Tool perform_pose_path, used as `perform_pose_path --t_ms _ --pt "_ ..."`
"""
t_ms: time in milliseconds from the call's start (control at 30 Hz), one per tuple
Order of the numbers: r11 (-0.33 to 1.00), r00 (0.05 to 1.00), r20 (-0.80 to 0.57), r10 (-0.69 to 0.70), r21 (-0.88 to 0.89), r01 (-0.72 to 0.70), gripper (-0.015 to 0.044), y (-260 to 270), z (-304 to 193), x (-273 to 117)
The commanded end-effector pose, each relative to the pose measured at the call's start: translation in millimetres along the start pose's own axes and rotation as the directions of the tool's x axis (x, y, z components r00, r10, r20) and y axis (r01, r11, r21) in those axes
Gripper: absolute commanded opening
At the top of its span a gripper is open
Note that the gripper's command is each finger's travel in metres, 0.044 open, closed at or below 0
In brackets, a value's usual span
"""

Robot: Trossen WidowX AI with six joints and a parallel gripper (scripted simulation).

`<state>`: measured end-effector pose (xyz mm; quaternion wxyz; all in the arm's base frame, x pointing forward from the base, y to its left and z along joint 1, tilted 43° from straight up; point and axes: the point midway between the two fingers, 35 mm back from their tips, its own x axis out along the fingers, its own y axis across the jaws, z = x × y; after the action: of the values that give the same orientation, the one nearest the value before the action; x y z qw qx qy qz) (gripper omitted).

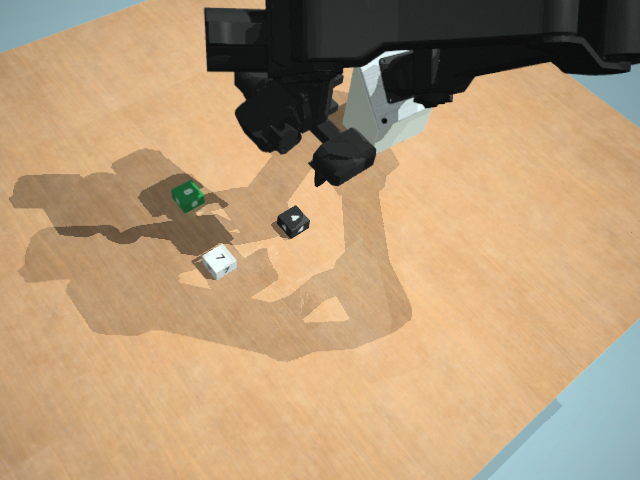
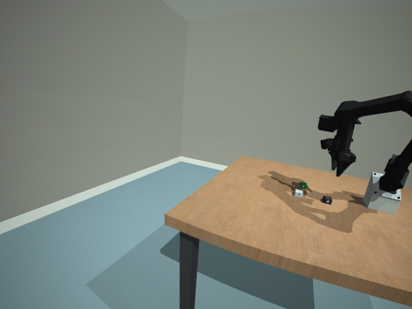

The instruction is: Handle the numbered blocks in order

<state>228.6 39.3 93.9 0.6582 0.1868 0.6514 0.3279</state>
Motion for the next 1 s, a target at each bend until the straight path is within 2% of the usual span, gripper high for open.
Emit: perform_pose_path --t_ms 0,400,967 --pt "1.0 1.0 0.0 0.006 0.006 -0.006 0.04 1 2 0" --pt "1.0 1.0 0.006 0.006 -0.001 -0.006 0.04 3 120 -1" --pt "1.0 1.0 0.007 0.006 0.0 -0.006 0.04 3 122 -1"
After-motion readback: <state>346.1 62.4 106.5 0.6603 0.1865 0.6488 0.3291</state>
